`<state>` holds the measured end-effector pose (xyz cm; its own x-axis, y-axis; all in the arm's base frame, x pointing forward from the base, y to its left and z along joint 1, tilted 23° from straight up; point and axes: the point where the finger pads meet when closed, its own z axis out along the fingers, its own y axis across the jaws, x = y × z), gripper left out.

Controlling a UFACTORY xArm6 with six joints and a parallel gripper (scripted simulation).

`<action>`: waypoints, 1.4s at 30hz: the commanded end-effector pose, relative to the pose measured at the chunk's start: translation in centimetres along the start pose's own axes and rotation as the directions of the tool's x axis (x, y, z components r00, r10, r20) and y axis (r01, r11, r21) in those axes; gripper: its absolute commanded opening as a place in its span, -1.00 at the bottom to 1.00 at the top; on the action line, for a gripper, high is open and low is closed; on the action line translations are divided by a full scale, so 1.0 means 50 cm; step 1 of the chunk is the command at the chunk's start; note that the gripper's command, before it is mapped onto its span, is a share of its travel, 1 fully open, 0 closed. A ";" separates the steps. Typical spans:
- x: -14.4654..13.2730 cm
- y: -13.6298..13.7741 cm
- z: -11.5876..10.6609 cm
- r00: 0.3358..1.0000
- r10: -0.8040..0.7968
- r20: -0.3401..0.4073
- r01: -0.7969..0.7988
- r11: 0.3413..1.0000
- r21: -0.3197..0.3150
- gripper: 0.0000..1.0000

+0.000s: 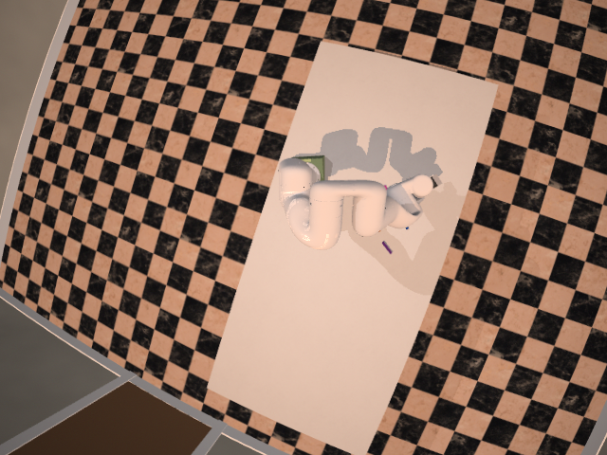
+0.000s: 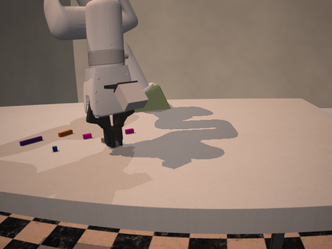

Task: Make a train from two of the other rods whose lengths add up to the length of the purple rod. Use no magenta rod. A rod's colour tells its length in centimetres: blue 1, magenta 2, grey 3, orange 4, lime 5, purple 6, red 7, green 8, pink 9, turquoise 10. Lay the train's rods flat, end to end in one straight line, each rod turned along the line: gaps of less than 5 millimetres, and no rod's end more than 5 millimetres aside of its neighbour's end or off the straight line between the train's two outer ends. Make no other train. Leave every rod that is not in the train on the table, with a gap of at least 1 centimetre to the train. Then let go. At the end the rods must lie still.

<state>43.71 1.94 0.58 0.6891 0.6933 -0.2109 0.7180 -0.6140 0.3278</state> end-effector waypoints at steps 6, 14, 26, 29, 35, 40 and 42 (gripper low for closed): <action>0.002 0.002 -0.002 1.000 0.001 -0.003 -0.001 1.000 -0.002 -0.76; 0.002 0.002 -0.002 1.000 0.001 -0.003 -0.001 1.000 -0.002 -0.59; 0.002 0.002 -0.002 1.000 0.001 -0.003 -0.001 1.000 -0.002 -0.51; 0.002 0.002 -0.004 1.000 0.001 -0.003 -0.001 1.000 -0.002 -0.51; 0.002 0.002 -0.023 1.000 0.001 -0.003 -0.001 1.000 -0.002 -0.51; 0.002 0.002 -0.068 1.000 0.001 -0.003 -0.001 1.000 -0.002 -0.51; 0.002 0.002 -0.091 1.000 0.001 -0.003 -0.001 1.000 -0.002 -0.51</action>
<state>43.47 2.90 2.85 0.6890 0.6935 -0.2105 0.7180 -0.6138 0.3281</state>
